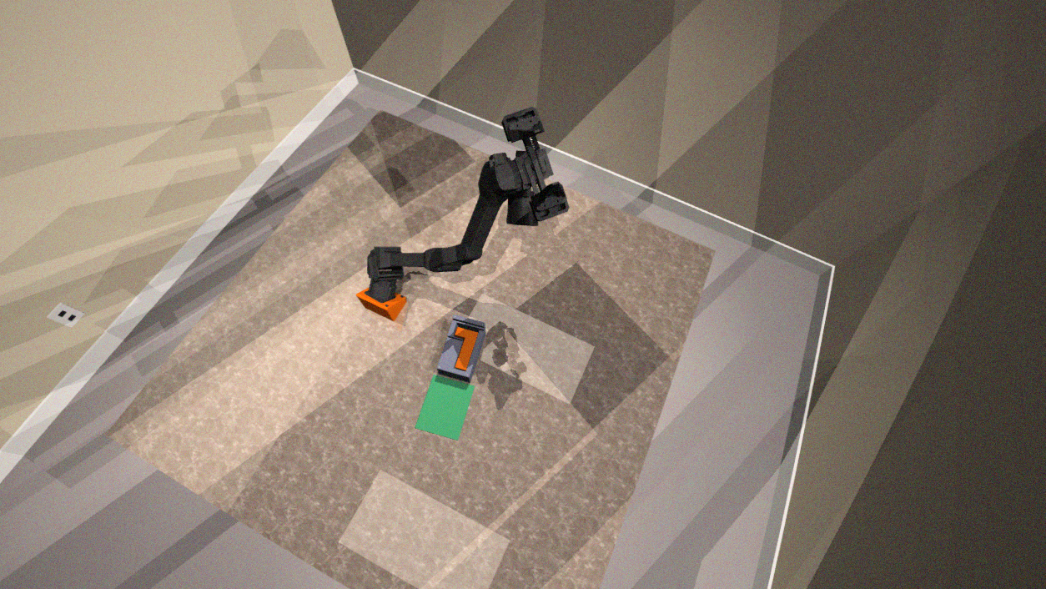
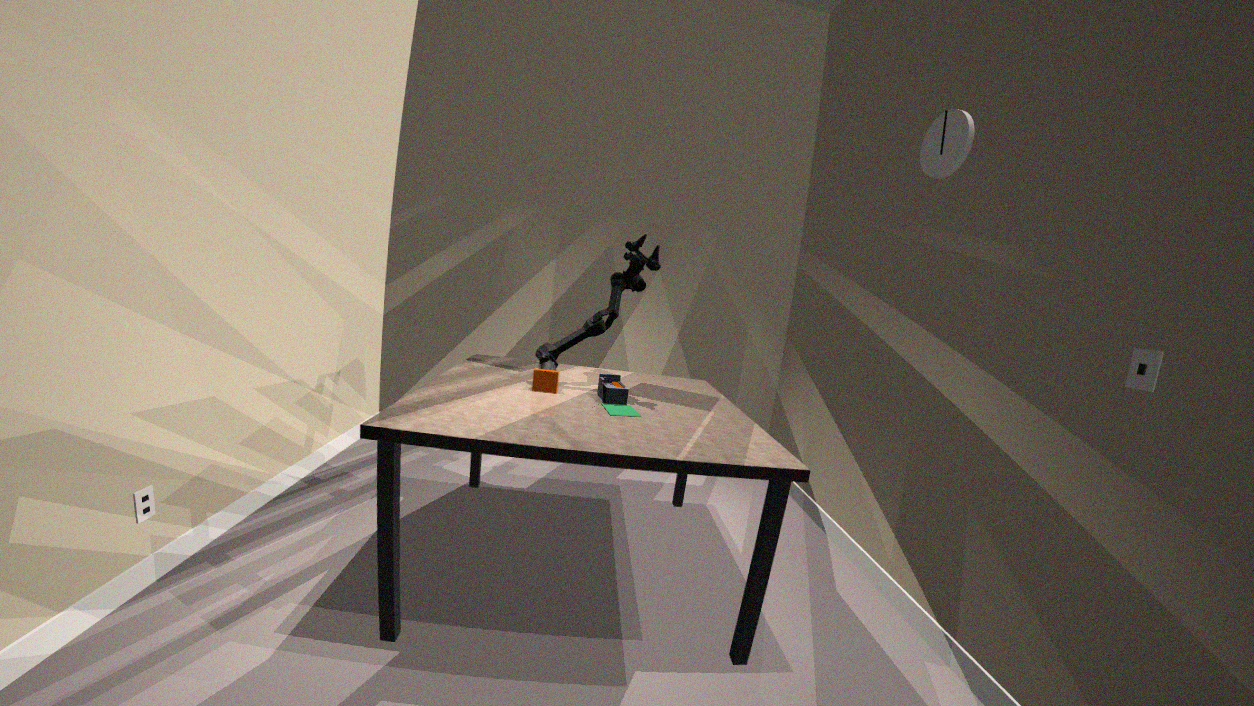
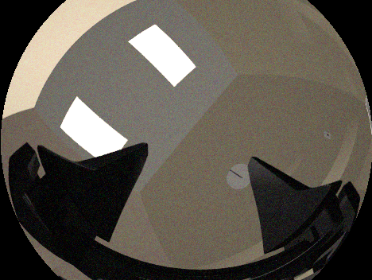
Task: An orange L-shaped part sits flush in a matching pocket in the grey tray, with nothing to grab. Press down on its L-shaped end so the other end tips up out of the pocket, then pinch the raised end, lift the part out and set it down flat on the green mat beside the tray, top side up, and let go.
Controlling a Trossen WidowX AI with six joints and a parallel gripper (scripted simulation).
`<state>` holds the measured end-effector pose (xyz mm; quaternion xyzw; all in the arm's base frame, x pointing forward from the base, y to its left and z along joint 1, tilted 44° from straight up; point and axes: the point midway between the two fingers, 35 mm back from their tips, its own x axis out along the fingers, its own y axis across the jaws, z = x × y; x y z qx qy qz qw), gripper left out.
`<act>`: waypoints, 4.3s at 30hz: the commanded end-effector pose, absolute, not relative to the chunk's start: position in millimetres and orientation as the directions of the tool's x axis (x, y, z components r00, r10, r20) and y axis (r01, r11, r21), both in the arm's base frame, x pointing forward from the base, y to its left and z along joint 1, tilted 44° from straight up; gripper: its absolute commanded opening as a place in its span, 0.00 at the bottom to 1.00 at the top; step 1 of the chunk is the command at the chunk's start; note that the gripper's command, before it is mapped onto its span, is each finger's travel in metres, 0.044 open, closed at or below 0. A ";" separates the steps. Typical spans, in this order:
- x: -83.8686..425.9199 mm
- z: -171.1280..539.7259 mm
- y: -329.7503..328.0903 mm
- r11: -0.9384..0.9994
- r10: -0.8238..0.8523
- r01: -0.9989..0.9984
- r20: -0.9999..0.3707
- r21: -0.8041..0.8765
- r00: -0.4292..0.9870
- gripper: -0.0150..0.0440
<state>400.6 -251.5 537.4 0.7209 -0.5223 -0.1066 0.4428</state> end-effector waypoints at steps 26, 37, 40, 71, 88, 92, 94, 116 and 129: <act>112.8 694.9 -226.0 0.363 -0.593 -0.927 0.790 0.091 -0.154 0.56; -13.9 721.4 -132.6 0.544 -0.255 -0.805 0.868 -0.236 -0.426 0.56; -44.1 723.4 -88.9 0.579 -0.113 -0.738 0.863 -0.346 -0.493 0.56; 91.3 568.0 284.2 0.281 0.953 -0.497 0.300 -0.821 0.043 0.56; 288.1 381.8 257.5 0.197 0.836 -0.767 -0.304 -0.611 0.457 0.56; 319.6 332.9 227.5 0.233 0.757 -0.841 -0.452 -0.489 0.472 0.56; 331.9 308.3 209.6 0.260 0.716 -0.871 -0.522 -0.417 0.464 0.56; 279.5 110.5 -26.5 0.682 0.686 -0.280 -0.724 0.675 -0.073 0.56; 278.7 100.7 -19.3 0.681 0.690 -0.268 -0.720 0.681 -0.075 0.56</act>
